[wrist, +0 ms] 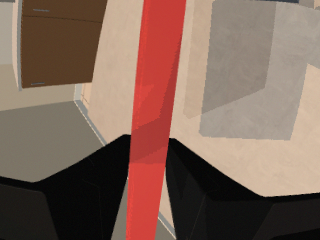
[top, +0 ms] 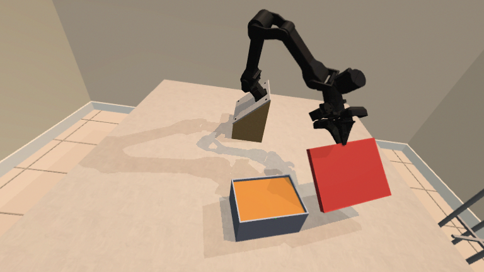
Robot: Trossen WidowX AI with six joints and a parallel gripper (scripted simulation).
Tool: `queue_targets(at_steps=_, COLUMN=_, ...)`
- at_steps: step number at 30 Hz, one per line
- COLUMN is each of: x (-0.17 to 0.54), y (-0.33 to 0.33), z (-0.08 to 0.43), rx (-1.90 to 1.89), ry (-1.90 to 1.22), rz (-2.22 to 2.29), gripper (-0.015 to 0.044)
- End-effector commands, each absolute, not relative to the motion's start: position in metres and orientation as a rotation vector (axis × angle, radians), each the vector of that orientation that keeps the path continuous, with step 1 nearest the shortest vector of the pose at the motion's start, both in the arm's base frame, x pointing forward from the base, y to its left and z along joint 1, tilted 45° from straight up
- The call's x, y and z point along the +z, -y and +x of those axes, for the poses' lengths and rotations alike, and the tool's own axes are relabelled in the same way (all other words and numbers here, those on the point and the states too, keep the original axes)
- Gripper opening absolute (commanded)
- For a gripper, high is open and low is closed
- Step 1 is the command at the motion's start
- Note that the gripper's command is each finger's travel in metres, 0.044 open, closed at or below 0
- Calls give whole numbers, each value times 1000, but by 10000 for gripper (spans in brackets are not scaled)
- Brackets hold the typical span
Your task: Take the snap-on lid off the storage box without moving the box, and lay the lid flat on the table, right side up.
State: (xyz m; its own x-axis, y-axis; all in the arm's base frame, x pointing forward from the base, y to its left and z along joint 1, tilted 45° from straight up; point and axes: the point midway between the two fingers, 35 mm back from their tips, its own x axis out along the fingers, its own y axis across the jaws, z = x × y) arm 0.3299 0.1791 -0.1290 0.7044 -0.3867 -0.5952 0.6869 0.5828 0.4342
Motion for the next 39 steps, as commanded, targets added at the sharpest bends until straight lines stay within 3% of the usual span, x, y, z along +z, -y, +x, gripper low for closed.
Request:
queue_targets(at_steps=1, x=-132, y=-189, z=330, rx=-647, ry=-463, rz=714, gripper=0)
queue_targets(at_steps=39, x=-159, y=-179, z=321, rx=-647, ry=-462, rz=714, gripper=0)
